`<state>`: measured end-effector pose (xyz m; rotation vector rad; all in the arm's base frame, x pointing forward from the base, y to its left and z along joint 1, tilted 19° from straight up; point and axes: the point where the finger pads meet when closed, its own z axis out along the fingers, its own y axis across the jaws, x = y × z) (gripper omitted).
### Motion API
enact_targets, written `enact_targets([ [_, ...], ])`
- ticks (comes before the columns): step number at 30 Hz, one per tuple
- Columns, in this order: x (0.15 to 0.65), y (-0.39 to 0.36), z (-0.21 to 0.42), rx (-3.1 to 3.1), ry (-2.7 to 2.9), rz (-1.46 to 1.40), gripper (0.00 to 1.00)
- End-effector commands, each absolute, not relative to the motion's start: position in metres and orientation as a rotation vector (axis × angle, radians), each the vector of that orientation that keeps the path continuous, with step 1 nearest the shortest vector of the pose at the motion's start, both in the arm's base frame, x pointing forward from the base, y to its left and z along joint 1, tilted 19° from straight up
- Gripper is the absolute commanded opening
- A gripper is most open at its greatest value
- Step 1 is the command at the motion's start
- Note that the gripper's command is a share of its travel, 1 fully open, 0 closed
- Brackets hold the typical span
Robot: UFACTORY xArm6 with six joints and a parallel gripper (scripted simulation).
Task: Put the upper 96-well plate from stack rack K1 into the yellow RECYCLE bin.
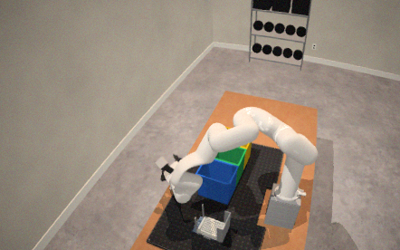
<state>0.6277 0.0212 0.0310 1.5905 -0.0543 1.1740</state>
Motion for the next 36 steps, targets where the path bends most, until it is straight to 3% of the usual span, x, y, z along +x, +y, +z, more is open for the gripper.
enact_targets([
  [1,0.629,0.022,0.033,1.59,-0.057,1.178,1.0],
  [17,0.629,0.022,0.033,1.59,-0.057,1.178,1.0],
  [36,0.563,0.057,0.034,1.852,-0.133,0.836,1.0],
])
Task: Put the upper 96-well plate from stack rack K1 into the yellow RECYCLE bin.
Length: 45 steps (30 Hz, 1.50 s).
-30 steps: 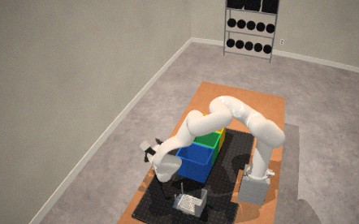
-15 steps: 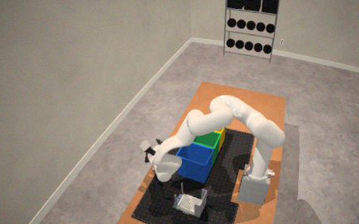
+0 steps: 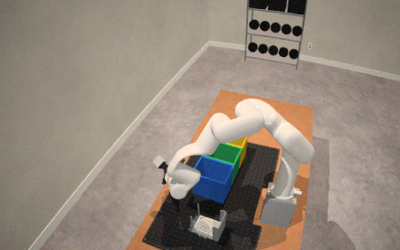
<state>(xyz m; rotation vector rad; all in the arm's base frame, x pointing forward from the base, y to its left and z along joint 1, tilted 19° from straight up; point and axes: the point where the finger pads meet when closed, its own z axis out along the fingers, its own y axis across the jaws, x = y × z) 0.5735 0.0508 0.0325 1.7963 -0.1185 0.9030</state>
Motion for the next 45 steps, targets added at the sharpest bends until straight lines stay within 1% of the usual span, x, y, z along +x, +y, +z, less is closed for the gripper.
enact_targets([
  [1,0.559,0.06,0.034,1.86,-0.134,0.827,1.0],
  [12,0.522,0.085,0.032,1.983,-0.15,0.694,1.0],
  [15,0.521,0.085,0.032,1.983,-0.15,0.694,1.0],
  [28,0.477,0.119,0.03,2.168,-0.159,0.516,1.0],
  [45,0.429,0.161,0.032,2.315,-0.155,0.389,1.0],
])
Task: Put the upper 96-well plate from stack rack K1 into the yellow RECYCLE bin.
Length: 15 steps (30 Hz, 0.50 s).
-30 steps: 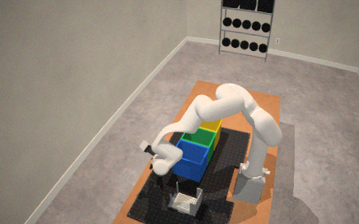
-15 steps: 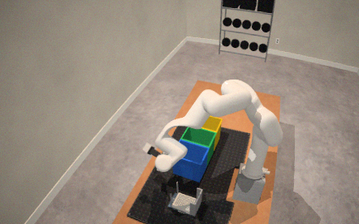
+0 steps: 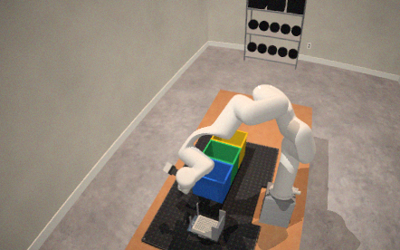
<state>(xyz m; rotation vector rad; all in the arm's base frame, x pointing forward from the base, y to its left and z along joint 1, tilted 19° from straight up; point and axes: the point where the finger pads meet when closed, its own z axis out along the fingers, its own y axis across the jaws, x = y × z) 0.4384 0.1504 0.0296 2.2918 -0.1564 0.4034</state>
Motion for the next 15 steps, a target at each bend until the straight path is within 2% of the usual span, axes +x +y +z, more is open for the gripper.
enact_targets([
  [1,0.425,0.164,0.032,2.345,-0.153,0.365,1.0],
  [15,0.388,0.199,0.036,2.486,-0.142,0.256,1.0],
])
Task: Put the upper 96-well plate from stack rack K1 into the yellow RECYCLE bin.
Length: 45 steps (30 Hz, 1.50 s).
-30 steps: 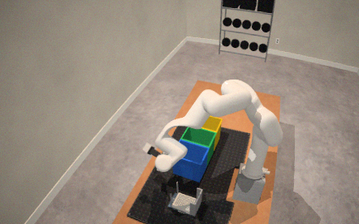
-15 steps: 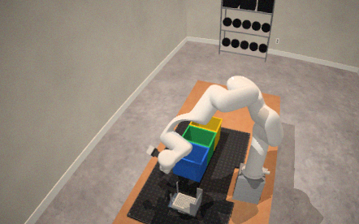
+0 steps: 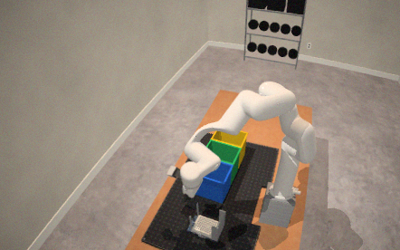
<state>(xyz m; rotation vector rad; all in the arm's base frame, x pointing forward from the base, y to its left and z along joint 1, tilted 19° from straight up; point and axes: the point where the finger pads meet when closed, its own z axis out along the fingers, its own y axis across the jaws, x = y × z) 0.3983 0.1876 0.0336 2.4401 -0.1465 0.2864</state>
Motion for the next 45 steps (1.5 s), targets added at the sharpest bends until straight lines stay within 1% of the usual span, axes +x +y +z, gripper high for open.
enact_targets([
  [1,0.385,0.202,0.037,2.515,-0.138,0.234,1.0],
  [32,0.302,0.283,0.06,2.816,-0.096,0.033,1.0],
  [45,0.302,0.284,0.06,2.816,-0.096,0.033,1.0],
])
